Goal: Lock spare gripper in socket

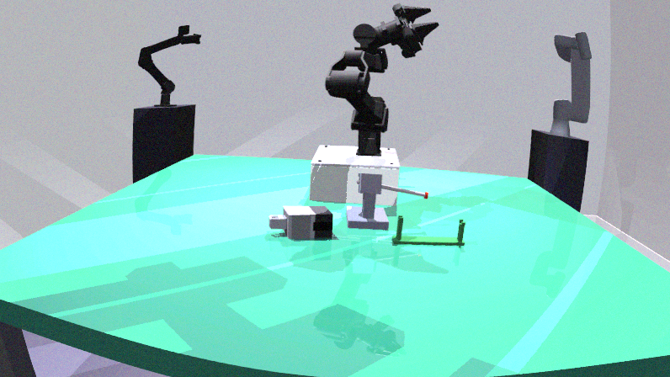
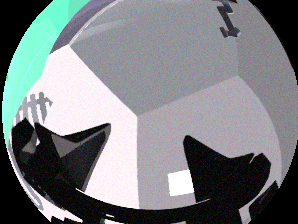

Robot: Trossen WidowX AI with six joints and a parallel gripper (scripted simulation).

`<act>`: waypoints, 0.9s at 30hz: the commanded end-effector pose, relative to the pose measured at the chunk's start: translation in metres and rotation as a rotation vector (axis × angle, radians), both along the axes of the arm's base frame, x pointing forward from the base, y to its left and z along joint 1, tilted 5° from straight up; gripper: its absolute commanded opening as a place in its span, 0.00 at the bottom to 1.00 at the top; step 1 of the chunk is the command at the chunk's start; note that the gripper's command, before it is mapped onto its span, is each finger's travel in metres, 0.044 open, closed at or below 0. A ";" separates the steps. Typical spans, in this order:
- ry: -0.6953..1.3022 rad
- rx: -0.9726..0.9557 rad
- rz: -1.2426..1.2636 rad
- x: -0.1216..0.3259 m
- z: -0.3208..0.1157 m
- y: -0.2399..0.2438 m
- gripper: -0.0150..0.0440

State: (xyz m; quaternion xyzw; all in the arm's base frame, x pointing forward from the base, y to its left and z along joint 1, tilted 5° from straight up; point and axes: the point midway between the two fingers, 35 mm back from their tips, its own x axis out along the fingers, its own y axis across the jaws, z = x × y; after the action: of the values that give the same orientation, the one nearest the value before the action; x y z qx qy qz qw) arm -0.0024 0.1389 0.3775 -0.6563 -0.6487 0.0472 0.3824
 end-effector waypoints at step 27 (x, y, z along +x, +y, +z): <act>-2.859 -0.945 -0.872 0.034 -0.026 0.171 0.76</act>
State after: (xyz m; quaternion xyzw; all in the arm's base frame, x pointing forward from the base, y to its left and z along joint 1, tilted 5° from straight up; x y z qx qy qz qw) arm 0.0099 0.2938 0.3671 -0.4499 -0.1906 -0.5204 -0.7003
